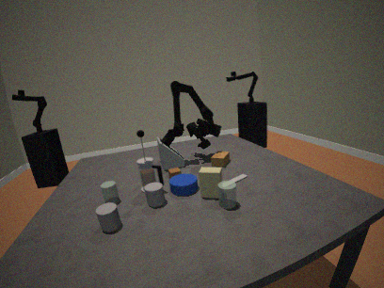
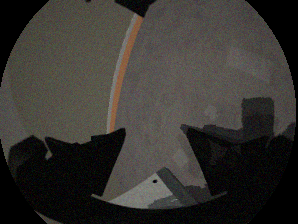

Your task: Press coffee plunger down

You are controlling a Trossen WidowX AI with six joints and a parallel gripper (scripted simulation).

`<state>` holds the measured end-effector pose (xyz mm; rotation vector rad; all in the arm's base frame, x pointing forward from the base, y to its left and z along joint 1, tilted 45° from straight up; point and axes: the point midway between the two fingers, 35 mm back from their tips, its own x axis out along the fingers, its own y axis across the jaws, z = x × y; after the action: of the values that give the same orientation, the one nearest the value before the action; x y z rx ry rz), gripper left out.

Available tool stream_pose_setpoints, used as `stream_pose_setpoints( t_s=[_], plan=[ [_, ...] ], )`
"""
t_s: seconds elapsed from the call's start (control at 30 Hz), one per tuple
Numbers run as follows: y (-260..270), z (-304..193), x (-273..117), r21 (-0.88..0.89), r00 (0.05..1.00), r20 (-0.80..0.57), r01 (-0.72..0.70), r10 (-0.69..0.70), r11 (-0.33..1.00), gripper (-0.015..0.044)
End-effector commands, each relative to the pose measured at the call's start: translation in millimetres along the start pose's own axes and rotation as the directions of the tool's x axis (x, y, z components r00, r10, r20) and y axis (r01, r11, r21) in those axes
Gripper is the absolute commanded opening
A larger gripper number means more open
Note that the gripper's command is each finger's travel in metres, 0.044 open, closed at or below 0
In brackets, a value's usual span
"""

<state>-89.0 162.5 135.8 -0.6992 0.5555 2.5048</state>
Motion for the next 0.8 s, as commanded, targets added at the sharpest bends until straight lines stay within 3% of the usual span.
stream_pose_setpoints(
  t_s=[0.0, 0.17, 0.33, 0.57, 0.77],
  plan=[
    [-1, 0, 0, 0.003, 1.0, -0.001, 0.003, -0.003, 1.0, 0.0426],
    [-24, -1, -11, 0.082, 0.996, 0.012, 0.092, -0.093, 0.992, 0.044],
    [-69, -11, -39, 0.295, 0.961, 0.022, 0.258, -0.277, 0.92, 0.044],
    [-117, -42, -98, 0.58, 0.85, -0.022, 0.44, -0.527, 0.685, 0.044],
    [-143, -78, -161, 0.753, 0.701, -0.062, 0.5, -0.71, 0.428, 0.044]
  ],
)
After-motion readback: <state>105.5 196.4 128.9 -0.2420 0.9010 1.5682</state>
